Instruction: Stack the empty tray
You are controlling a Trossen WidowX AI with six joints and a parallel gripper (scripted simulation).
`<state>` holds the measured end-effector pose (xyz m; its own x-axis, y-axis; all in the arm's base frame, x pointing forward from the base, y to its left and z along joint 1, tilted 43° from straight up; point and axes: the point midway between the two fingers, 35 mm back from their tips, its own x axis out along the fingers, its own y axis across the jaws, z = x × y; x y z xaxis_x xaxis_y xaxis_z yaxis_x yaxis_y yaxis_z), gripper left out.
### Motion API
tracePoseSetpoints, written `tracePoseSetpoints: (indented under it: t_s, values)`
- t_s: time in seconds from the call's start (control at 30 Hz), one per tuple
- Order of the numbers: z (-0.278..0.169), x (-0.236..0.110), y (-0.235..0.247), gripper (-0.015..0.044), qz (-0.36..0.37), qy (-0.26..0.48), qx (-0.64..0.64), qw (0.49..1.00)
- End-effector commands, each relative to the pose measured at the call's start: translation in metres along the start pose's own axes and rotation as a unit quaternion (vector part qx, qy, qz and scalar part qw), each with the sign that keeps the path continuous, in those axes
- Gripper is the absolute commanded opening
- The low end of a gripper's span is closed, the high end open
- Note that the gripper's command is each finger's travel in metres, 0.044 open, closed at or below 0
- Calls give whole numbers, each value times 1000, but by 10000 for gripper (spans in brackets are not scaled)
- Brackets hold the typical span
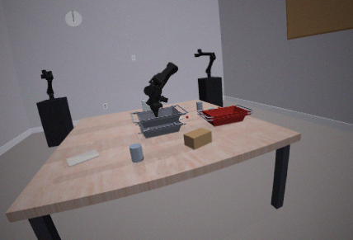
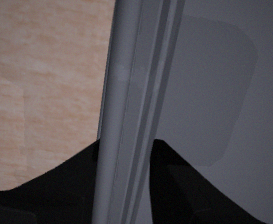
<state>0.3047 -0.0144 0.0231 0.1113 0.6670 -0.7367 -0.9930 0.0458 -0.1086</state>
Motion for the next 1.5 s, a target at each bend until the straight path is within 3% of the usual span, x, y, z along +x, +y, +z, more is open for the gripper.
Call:
tracePoseSetpoints:
  t_s: [0.0,1.47]
  values:
    - [2,7,8,0,18,0,5,1000]
    - [2,7,8,0,18,0,5,1000]
